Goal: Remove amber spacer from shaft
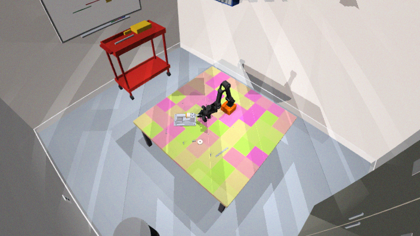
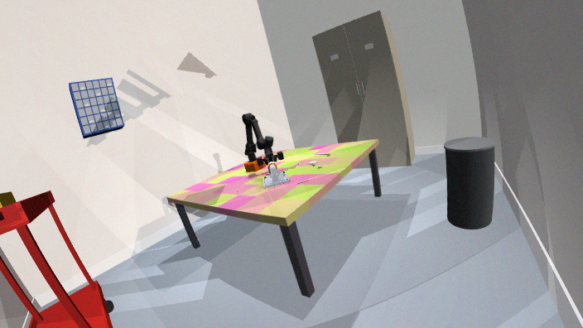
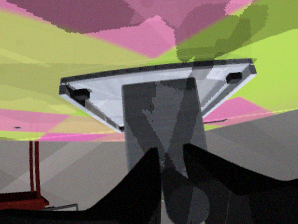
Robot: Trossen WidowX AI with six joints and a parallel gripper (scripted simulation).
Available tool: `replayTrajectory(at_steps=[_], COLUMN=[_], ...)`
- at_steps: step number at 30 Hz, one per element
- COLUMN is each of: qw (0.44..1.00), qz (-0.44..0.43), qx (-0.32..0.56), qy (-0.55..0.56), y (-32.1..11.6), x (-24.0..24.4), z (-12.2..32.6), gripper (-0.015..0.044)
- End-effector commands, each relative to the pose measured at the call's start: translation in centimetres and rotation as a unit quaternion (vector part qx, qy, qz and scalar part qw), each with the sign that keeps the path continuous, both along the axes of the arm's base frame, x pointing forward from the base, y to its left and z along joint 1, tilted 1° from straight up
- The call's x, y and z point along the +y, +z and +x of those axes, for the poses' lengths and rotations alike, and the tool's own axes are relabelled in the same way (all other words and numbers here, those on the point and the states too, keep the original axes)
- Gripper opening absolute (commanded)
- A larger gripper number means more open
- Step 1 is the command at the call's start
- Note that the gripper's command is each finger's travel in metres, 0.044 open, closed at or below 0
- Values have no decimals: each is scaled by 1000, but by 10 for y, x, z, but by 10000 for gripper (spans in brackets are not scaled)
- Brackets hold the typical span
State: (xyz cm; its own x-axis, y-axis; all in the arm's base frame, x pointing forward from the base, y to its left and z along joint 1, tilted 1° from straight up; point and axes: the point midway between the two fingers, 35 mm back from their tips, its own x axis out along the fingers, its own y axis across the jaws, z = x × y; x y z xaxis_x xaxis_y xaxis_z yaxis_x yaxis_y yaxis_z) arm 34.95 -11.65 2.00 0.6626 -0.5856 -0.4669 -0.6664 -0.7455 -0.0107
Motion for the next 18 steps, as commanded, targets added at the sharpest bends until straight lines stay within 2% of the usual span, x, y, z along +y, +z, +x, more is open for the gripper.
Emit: replayTrajectory(at_steps=[1,18], qw=[1000,1000], qz=[2,2], qx=[-1,-1], qy=[-2,-2], y=[0,0], x=[1,2], z=[-1,-2], gripper=[0,0])
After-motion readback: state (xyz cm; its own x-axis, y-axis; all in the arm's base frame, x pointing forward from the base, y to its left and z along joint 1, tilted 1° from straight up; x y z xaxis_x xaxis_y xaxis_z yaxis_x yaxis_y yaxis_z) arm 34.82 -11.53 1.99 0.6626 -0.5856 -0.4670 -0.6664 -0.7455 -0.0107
